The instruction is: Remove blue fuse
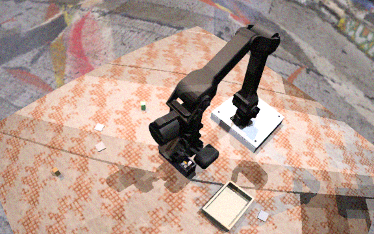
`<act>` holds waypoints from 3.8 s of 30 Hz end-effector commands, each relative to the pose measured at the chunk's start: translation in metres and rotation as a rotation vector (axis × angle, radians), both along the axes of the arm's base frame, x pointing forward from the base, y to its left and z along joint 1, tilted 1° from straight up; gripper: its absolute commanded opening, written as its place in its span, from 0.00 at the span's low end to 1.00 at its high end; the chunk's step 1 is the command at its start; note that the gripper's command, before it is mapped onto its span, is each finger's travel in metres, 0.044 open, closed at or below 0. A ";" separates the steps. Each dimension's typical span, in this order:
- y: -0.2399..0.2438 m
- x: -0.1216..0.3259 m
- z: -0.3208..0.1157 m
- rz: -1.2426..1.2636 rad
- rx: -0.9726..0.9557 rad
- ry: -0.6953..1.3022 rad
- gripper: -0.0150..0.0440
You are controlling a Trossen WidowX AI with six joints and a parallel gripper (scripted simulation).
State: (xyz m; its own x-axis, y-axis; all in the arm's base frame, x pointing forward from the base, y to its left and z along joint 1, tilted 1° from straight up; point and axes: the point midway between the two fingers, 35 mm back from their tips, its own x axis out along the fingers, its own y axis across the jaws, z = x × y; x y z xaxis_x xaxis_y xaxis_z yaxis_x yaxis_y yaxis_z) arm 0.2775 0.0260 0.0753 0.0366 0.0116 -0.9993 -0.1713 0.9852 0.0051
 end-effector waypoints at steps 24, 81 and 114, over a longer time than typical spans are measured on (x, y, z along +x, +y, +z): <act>-0.001 -0.001 0.028 0.003 -0.004 -0.005 0.25; 0.194 -0.030 0.015 0.003 0.012 -0.002 0.25; 0.195 -0.030 -0.003 0.006 0.019 -0.004 0.81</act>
State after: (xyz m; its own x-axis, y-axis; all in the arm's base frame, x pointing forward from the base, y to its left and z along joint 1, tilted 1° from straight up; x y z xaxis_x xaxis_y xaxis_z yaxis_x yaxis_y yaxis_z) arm 0.2472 0.2211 0.0704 0.0401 0.0313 -0.9987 -0.1778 0.9838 0.0237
